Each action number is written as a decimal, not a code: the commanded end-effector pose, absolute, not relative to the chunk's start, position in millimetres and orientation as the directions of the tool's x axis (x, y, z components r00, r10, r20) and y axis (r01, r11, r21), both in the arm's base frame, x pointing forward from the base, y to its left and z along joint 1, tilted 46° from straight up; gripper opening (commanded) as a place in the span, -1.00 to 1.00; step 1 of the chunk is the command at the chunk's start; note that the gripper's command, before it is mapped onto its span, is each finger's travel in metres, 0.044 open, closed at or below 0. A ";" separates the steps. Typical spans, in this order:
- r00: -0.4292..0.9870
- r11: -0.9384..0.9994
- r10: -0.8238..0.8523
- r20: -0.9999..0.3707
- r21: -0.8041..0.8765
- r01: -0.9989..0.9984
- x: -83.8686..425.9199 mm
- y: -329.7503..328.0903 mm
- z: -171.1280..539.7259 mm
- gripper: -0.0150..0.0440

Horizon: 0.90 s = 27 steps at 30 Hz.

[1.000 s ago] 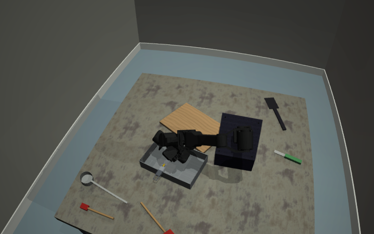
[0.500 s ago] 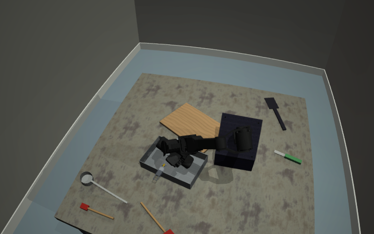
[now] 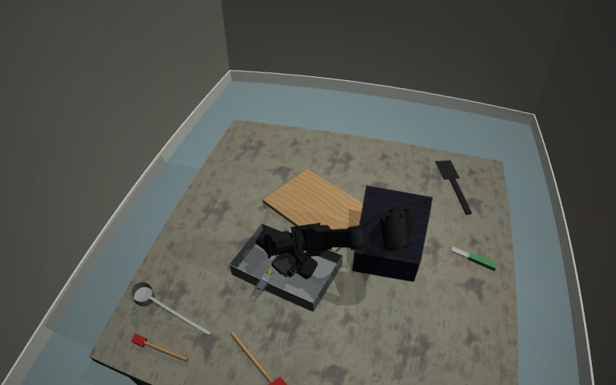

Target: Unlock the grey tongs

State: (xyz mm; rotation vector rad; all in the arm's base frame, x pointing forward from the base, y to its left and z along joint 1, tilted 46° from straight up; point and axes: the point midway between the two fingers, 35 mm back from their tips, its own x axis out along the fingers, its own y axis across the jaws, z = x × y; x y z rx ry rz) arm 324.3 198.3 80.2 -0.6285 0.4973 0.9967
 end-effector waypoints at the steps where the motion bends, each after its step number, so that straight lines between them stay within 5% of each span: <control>1: 0.464 0.399 0.609 -0.643 -0.257 -0.880 329.6 203.8 77.4 0.39; 27: 0.464 0.400 0.610 -0.642 -0.256 -0.880 348.2 229.4 50.4 0.39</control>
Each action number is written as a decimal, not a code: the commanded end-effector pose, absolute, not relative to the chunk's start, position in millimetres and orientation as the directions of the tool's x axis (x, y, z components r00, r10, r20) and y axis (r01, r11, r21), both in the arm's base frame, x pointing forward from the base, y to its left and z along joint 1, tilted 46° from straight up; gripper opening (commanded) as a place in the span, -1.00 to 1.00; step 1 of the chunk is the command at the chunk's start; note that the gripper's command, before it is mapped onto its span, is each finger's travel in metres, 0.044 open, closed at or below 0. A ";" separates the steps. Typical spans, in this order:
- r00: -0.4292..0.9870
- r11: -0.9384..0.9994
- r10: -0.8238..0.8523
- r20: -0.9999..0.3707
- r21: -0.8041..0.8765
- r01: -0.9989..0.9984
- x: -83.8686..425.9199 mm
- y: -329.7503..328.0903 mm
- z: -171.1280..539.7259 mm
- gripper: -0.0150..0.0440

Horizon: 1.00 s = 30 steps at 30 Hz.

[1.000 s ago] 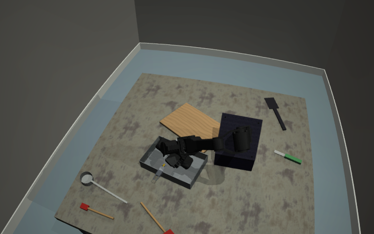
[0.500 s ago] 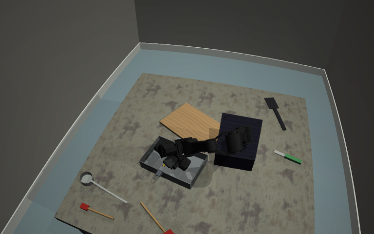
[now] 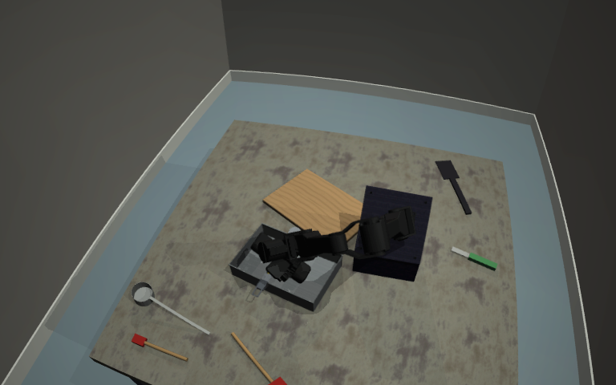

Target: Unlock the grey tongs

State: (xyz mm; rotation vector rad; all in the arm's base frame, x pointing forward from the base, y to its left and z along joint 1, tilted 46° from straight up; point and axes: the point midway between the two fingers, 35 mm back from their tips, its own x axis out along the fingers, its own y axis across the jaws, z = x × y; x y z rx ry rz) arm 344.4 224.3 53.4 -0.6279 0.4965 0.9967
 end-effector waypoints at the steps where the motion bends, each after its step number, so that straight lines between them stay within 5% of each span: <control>1: 0.464 0.400 0.610 -0.642 -0.256 -0.880 348.8 230.4 49.2 0.39; 13: 0.464 0.400 0.611 -0.641 -0.256 -0.880 354.2 239.9 37.9 0.39; 20: 0.460 0.396 0.611 -0.644 -0.254 -0.883 351.5 236.3 39.3 -0.23; 28: 0.460 0.396 0.611 -0.644 -0.254 -0.883 351.5 236.3 39.3 -0.41; 30: 0.460 0.396 0.611 -0.644 -0.254 -0.883 351.5 236.3 39.3 -0.59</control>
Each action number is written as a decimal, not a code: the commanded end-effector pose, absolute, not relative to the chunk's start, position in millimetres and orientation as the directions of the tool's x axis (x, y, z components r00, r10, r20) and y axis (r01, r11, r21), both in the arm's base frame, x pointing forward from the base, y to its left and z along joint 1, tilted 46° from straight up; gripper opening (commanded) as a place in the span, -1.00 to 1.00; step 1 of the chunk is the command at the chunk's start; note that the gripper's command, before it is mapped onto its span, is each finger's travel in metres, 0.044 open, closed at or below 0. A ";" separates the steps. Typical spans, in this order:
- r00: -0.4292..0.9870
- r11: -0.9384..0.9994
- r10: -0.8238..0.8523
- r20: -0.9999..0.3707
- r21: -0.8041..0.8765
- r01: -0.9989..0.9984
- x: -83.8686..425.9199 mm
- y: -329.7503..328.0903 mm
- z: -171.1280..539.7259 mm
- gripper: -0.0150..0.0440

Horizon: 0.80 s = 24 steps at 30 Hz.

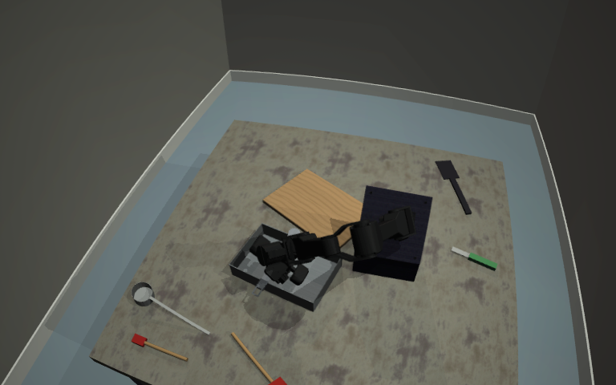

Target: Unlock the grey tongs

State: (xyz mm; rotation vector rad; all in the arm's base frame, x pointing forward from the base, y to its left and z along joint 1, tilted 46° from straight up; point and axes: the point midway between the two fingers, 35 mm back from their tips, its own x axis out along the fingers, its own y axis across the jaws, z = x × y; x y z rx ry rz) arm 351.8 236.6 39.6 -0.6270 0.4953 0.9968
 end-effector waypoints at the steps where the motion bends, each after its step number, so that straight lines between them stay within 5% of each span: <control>1: 0.460 0.396 0.611 -0.644 -0.254 -0.883 351.5 236.3 39.3 -0.68; 5: 0.460 0.396 0.611 -0.645 -0.255 -0.882 352.7 230.9 44.5 -1.00; 24: 0.463 0.397 0.609 -0.644 -0.258 -0.881 355.2 180.8 91.8 -1.00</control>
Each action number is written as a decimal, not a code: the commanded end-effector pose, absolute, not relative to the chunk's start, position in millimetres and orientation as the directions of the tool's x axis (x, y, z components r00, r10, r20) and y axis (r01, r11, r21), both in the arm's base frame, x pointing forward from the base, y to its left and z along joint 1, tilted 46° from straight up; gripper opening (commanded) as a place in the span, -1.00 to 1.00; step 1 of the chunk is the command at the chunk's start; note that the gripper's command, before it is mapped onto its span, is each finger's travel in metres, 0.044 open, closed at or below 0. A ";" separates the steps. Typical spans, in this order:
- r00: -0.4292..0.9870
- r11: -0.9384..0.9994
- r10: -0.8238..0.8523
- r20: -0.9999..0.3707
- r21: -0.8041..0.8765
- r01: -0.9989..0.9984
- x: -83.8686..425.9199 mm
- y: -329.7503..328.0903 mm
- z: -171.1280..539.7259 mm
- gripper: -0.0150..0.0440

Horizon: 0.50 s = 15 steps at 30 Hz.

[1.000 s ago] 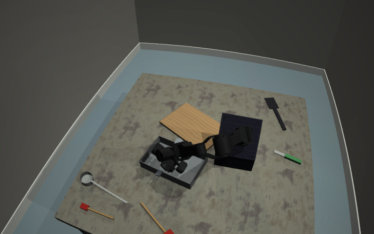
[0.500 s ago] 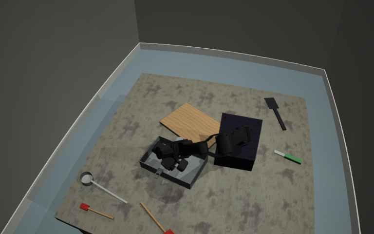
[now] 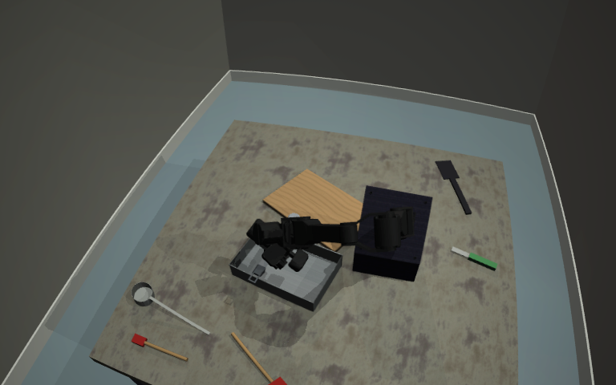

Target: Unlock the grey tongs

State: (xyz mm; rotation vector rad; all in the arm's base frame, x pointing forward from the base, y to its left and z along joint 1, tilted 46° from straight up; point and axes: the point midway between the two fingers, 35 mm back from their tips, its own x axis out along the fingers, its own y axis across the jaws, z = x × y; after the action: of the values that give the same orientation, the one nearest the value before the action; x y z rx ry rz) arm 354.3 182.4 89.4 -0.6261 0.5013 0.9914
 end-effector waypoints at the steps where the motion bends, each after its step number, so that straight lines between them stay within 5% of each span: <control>1: 0.458 0.393 0.610 -0.647 -0.255 -0.883 355.4 180.9 91.4 -1.00; 15: 0.272 0.250 0.645 -0.714 -0.139 -0.958 358.3 181.9 81.9 -1.00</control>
State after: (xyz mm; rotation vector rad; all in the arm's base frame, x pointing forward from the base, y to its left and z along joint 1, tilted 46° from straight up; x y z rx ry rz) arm 355.2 182.7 81.0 -0.6362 0.5797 1.1330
